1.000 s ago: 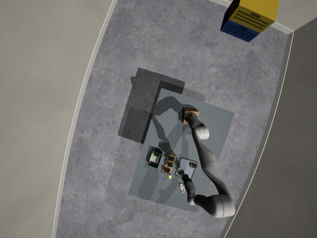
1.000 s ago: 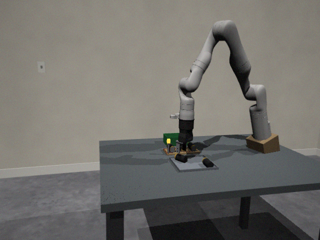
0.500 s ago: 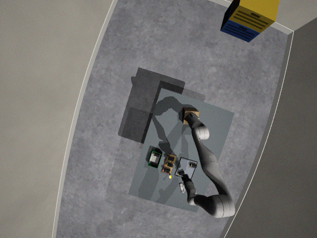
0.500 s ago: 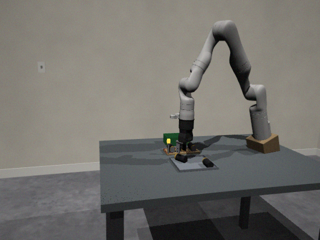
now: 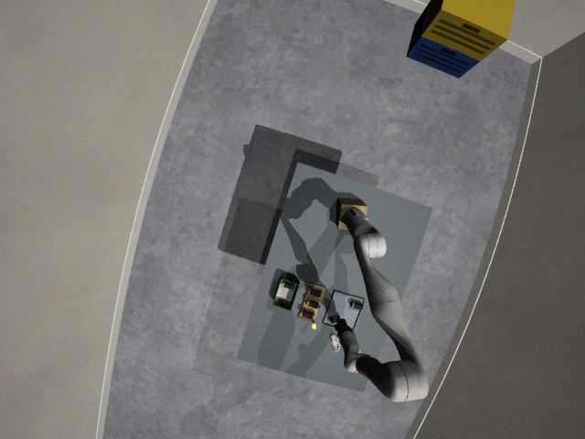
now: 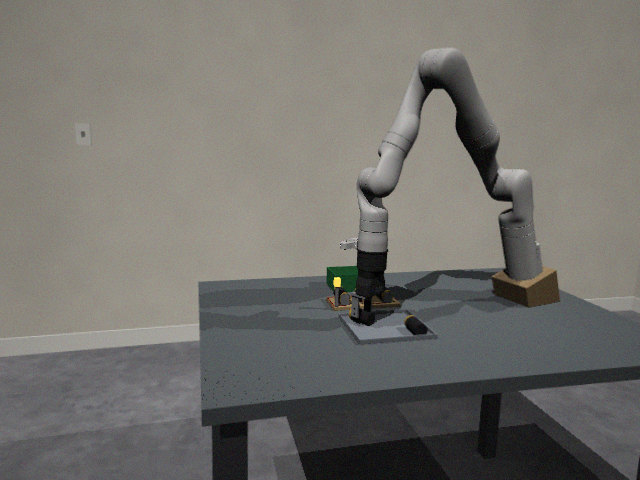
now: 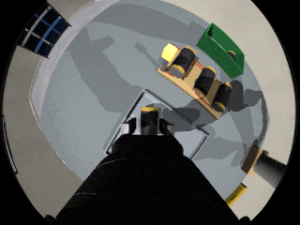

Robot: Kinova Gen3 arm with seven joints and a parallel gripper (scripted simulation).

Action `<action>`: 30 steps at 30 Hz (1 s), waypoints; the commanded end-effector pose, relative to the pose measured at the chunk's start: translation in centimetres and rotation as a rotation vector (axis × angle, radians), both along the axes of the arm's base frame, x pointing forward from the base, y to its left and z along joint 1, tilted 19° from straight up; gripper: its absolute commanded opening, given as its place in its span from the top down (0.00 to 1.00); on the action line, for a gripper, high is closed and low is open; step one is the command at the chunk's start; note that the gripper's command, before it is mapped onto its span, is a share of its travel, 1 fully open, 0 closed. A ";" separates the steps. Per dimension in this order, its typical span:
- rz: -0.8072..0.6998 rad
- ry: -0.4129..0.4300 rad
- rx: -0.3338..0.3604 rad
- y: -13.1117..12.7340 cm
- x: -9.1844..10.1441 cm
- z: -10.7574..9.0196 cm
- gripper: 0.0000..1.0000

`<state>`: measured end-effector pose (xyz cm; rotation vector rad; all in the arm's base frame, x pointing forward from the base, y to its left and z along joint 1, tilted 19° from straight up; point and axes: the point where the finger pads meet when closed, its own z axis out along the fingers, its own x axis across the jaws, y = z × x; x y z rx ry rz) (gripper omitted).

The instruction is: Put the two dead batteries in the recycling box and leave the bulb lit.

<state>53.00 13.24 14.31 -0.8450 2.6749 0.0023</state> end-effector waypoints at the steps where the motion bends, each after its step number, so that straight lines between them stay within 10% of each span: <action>1: -0.002 0.006 -0.003 -0.1 0.0 -0.4 0.10; 21: -0.002 0.006 -0.003 0.0 0.3 -1.4 0.10; 22: -0.002 0.006 -0.003 0.0 0.3 -1.4 0.43; 30: -0.002 0.006 -0.003 0.0 0.3 -1.4 0.43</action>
